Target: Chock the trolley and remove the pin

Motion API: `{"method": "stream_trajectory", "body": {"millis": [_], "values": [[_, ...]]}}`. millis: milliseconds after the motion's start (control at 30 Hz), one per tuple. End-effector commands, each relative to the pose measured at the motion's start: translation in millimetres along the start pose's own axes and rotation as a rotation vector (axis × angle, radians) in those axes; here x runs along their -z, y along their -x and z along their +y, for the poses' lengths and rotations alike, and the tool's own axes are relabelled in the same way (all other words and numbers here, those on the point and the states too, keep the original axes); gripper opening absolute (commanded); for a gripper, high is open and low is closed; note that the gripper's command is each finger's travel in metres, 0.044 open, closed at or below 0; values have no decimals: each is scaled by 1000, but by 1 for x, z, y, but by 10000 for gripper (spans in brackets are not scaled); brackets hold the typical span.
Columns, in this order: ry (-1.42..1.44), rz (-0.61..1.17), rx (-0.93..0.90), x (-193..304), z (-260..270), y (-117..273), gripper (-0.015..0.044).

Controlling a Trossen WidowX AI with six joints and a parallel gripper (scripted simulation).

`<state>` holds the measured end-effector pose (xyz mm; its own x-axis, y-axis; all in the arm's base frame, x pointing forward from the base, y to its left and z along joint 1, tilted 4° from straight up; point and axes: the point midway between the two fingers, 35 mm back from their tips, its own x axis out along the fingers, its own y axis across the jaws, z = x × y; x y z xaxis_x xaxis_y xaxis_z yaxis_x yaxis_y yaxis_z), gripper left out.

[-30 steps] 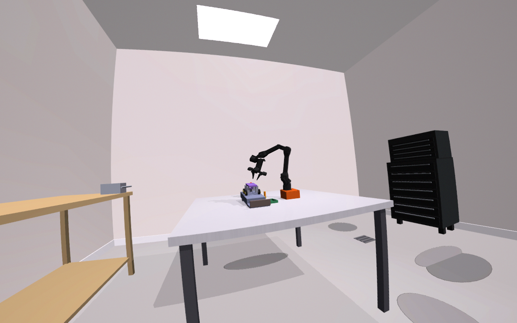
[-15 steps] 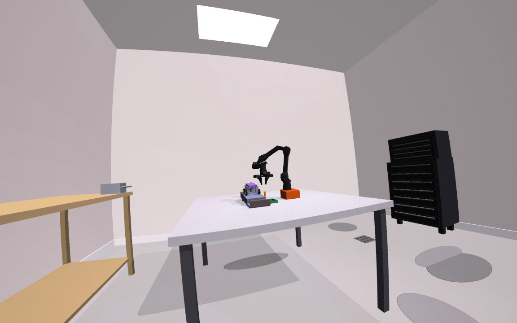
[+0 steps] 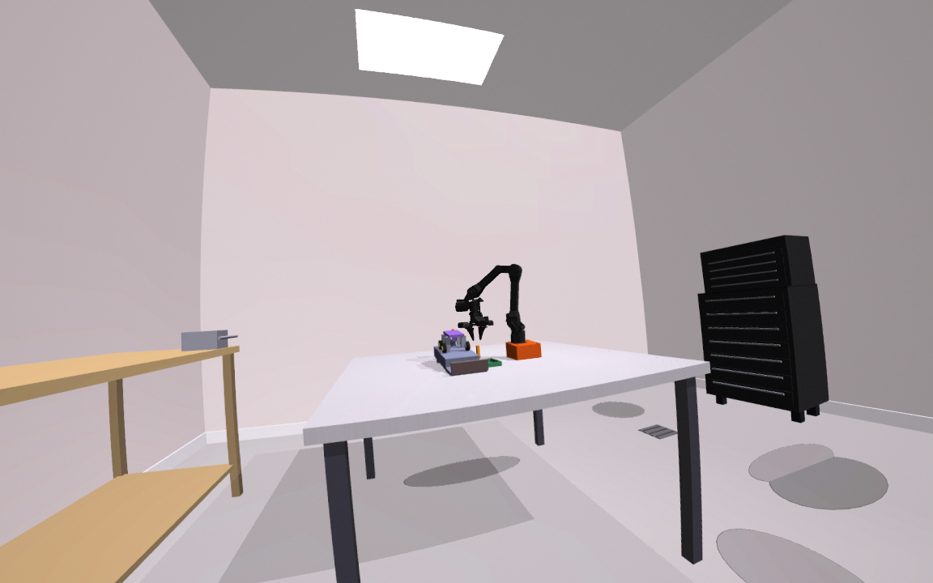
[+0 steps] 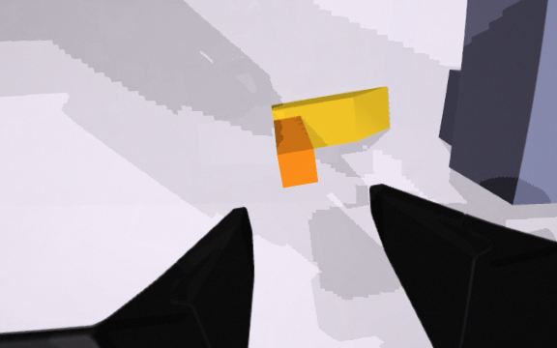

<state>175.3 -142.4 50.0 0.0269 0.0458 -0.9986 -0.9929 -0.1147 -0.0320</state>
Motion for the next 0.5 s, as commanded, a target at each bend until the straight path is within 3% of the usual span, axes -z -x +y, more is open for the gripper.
{"method": "stream_trajectory", "body": {"millis": [0, 467], "values": [[0, -9, -3, -2, 1, -12, 190], [0, -9, -3, -2, 1, -28, 190]]}}
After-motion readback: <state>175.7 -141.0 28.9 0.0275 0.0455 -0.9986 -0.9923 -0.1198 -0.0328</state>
